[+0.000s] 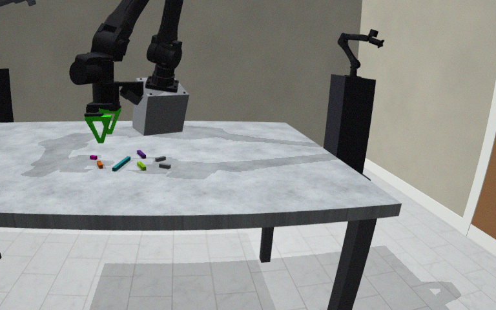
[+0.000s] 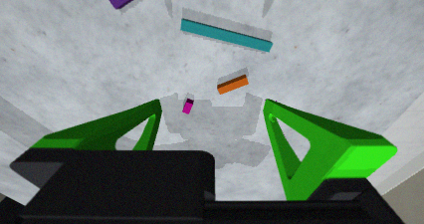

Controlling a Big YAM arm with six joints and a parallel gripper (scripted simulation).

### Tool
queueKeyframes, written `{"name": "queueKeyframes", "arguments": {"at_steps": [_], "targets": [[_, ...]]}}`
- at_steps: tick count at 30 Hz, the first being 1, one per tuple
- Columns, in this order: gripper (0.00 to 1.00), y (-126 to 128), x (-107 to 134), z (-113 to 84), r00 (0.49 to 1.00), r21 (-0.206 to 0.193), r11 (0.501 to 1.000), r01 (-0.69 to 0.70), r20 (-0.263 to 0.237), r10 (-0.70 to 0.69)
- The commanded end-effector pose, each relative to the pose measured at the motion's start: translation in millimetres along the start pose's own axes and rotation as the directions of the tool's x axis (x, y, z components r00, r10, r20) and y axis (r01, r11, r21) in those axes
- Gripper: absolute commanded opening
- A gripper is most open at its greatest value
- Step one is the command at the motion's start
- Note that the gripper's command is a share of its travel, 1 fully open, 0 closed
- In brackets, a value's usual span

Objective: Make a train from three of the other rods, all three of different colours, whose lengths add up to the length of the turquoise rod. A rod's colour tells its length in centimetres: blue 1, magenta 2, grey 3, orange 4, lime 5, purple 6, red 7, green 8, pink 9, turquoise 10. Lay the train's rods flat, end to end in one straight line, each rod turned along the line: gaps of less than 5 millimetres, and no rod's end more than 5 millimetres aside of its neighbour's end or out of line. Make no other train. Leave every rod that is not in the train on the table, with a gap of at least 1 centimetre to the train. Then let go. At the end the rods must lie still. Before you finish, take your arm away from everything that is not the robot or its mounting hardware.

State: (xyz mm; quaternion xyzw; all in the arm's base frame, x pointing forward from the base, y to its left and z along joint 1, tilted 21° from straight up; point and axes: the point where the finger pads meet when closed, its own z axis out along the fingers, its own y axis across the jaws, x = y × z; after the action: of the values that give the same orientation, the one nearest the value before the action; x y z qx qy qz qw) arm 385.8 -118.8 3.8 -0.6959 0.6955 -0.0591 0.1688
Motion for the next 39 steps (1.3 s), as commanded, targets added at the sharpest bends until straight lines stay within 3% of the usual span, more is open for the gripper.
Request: {"name": "queueKeyframes", "arguments": {"at_steps": [1, 39], "targets": [[1.00, -22.7, 1.3, -12.2, 0.999, 0.046, 0.998, 0.034, -0.016, -0.034], [1.00, -19.9, 5.1, -11.7, 1.000, 0.044, 0.999, 0.010, -0.017, -0.009]]}}
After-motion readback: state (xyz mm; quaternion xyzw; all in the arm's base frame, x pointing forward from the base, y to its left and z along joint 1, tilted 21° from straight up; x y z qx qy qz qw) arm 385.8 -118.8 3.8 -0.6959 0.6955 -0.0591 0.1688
